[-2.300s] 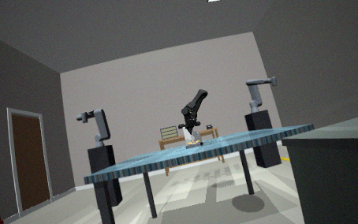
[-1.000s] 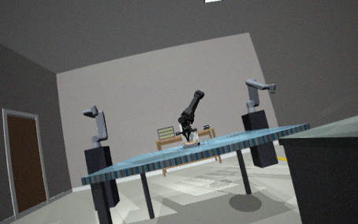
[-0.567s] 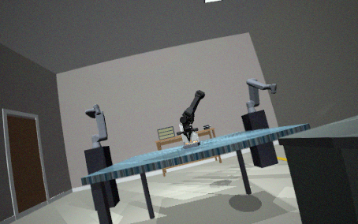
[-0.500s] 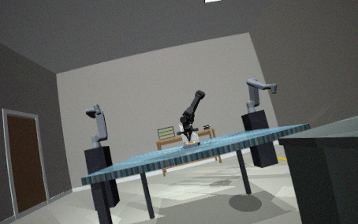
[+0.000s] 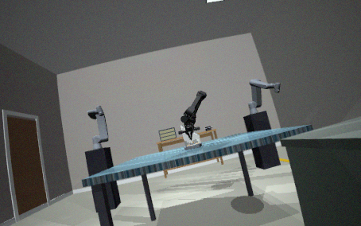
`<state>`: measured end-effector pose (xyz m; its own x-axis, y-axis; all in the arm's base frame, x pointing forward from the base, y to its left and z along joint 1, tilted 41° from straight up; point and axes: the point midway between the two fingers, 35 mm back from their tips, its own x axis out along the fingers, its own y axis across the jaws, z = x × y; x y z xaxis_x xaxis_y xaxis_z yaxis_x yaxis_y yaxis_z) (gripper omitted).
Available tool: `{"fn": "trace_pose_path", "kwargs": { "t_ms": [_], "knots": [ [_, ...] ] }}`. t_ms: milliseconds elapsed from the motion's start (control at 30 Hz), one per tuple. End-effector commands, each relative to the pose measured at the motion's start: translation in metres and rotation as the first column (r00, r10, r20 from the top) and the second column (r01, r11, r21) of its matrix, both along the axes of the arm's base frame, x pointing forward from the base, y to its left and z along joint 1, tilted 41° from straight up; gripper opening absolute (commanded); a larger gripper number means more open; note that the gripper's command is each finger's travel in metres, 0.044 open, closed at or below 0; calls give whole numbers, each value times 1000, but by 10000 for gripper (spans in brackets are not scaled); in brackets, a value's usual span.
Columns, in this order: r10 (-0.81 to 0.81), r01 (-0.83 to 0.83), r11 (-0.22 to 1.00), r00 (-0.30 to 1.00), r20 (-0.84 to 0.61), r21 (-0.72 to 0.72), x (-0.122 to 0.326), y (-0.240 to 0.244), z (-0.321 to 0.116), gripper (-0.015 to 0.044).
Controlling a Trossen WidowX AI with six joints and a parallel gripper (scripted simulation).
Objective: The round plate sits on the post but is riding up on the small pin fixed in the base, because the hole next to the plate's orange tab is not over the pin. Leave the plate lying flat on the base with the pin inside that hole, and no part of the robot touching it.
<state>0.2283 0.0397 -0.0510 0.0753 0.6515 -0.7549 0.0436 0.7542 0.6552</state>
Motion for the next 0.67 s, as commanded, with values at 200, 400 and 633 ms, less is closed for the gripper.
{"fn": "trace_pose_path", "kwargs": {
  "t_ms": [200, 400, 633],
  "knots": [
    [-5, 5, 1000, 1000, 9, 0, -3, -14, 16, 0],
    [-5, 5, 1000, 1000, 9, 0, -3, -14, 16, 0],
    [-5, 5, 1000, 1000, 9, 0, -3, -14, 16, 0]
  ]
}}
